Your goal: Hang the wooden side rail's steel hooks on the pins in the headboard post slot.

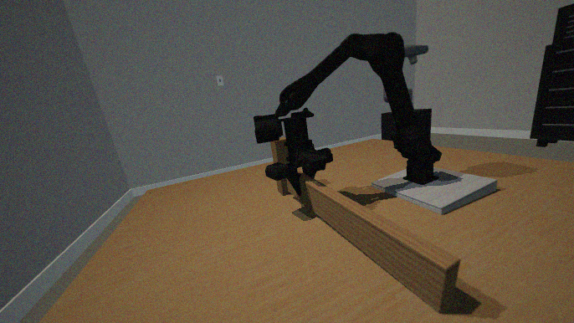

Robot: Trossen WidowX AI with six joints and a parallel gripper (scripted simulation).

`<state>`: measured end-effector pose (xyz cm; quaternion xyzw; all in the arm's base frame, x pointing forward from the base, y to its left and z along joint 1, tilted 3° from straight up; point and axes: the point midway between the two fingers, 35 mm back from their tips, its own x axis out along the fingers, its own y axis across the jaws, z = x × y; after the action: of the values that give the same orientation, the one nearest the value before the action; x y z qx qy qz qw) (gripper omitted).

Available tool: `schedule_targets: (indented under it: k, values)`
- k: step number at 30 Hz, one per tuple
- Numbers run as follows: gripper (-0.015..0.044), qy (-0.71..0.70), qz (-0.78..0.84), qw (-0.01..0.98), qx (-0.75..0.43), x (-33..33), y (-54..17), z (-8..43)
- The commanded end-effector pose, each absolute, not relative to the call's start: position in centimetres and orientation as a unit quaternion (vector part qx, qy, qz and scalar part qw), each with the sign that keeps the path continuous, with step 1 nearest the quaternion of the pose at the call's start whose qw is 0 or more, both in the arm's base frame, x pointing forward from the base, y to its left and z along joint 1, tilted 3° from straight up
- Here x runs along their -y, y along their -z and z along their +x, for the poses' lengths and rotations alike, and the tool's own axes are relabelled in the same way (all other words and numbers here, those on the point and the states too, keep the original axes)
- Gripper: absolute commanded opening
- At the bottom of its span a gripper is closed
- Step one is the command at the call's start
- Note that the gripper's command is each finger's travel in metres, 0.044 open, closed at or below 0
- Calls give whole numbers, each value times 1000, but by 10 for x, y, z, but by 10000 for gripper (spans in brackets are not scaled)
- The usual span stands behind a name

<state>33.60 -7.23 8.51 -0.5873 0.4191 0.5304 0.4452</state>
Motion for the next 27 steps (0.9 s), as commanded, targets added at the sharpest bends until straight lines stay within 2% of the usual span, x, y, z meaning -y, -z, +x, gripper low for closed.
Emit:
schedule_targets:
  k: [1, 27]
  values:
    - [0, -530, -591, 444, -416, 73, -88, 337]
    - [0, -530, -591, 444, -416, 76, -87, 337]
